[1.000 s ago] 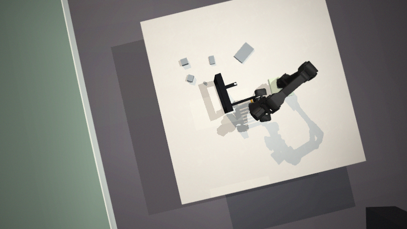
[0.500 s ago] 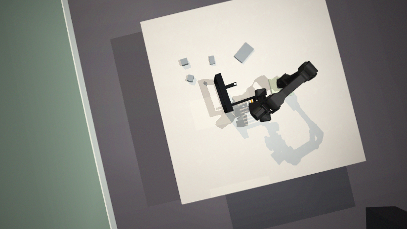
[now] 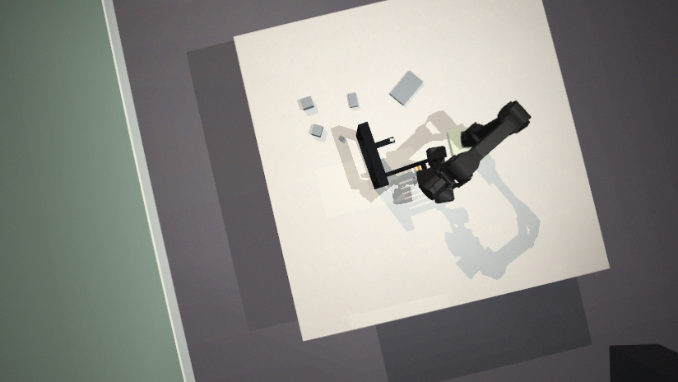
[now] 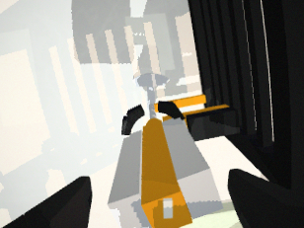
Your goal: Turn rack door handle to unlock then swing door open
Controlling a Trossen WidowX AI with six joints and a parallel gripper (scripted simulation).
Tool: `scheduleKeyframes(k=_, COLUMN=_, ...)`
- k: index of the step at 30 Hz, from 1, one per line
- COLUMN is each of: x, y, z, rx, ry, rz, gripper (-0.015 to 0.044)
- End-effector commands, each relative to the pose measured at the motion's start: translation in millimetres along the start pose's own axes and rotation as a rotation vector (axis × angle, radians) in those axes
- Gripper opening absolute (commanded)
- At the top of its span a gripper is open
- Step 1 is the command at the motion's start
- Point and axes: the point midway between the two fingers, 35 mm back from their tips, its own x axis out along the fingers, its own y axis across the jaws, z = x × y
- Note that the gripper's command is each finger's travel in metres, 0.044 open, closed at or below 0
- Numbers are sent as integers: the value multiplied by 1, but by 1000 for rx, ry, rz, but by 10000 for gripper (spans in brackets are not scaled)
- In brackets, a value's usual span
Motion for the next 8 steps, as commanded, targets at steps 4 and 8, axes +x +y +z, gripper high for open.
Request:
scheduleKeyframes(k=4, x=-11, y=0, z=0, rx=4, ry=-17, rz=9, gripper=299)
scheduleKeyframes(k=8, x=-17, y=0, z=0, rx=4, ry=-26, rz=15, gripper=299)
